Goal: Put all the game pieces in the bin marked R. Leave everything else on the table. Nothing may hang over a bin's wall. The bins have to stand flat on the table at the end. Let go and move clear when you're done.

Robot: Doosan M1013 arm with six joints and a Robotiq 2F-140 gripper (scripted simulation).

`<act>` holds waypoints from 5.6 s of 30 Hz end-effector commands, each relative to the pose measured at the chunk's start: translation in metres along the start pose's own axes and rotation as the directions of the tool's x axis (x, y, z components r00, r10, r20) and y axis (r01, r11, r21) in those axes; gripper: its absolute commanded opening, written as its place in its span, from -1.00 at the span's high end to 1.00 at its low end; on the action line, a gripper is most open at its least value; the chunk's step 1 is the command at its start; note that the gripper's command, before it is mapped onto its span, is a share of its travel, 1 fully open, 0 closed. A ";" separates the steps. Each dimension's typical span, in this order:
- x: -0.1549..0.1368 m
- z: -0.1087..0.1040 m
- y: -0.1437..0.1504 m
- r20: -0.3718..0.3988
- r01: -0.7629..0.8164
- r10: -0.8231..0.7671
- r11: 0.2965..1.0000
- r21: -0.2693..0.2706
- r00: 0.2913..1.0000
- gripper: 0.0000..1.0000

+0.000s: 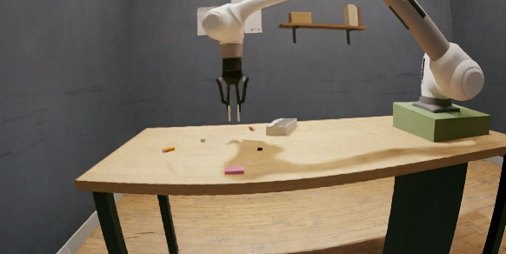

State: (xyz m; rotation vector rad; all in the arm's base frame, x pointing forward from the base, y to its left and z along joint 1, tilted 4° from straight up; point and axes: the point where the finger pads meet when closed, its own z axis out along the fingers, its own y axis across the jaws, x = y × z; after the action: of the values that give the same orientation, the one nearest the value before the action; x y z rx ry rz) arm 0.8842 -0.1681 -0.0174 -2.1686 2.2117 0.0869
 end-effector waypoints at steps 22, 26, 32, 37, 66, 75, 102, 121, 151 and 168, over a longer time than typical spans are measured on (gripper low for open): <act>-0.032 -0.008 -0.132 0.000 0.000 0.000 1.000 0.000 1.000 0.47; -0.031 -0.008 -0.130 0.000 0.000 0.000 1.000 0.000 1.000 0.47; -0.031 -0.008 -0.129 0.000 0.000 0.000 1.000 0.000 1.000 0.47; -0.031 -0.008 -0.129 0.000 0.000 0.000 1.000 0.000 1.000 0.47; -0.031 0.048 -0.128 0.000 0.000 0.000 1.000 0.000 1.000 0.47; -0.031 0.063 -0.128 0.000 0.000 0.000 1.000 0.000 1.000 0.47; -0.031 0.068 -0.128 0.000 0.000 0.000 1.000 0.000 1.000 0.68; -0.031 0.068 -0.128 0.000 0.000 0.000 1.000 0.000 1.000 0.68; -0.031 0.008 -0.128 0.000 0.000 0.000 1.000 0.000 1.000 0.68; -0.015 0.009 -0.064 0.000 0.000 0.000 1.000 0.000 1.000 0.68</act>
State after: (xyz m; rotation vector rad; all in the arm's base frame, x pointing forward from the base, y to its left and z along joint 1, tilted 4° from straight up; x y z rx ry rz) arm 0.9597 -0.1507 -0.0273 -2.1699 2.2132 0.0909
